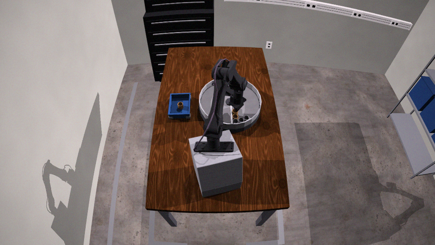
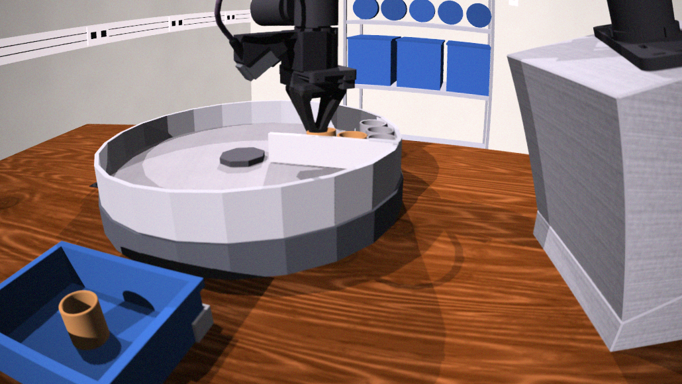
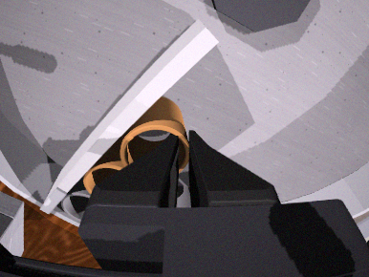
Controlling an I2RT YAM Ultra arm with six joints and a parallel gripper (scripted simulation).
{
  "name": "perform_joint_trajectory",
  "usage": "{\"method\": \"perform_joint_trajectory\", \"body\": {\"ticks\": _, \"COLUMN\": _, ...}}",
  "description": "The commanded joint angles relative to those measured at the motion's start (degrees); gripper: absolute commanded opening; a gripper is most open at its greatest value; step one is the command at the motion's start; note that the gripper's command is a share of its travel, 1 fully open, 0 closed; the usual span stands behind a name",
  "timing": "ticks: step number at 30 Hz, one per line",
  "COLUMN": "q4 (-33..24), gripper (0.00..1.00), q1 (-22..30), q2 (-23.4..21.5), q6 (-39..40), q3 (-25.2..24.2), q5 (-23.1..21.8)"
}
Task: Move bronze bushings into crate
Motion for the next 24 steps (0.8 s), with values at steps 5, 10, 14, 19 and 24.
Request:
{"method": "perform_joint_trajectory", "body": {"ticks": 5, "q4": -1.5, "gripper": 0.0, "q1": -0.2, "q2": -0.8, "q6": 0.6, "q3": 0.0, "q5": -0.9}}
{"method": "perform_joint_trajectory", "body": {"ticks": 10, "q4": -1.5, "gripper": 0.0, "q1": -0.2, "q2": -0.8, "q6": 0.6, "q3": 0.0, "q5": -0.9}}
{"method": "perform_joint_trajectory", "body": {"ticks": 14, "q4": -1.5, "gripper": 0.0, "q1": -0.2, "q2": -0.8, "q6": 0.6, "q3": 0.0, "q5": -0.9}}
{"method": "perform_joint_trajectory", "body": {"ticks": 19, "q4": -1.5, "gripper": 0.0, "q1": -0.2, "q2": -0.8, "q6": 0.6, "q3": 0.0, "q5": -0.9}}
{"method": "perform_joint_trajectory", "body": {"ticks": 24, "q4": -1.7, "gripper": 0.0, "q1": -0.4, "q2": -1.8, "q6": 0.5, "q3": -0.2, "q5": -0.9}}
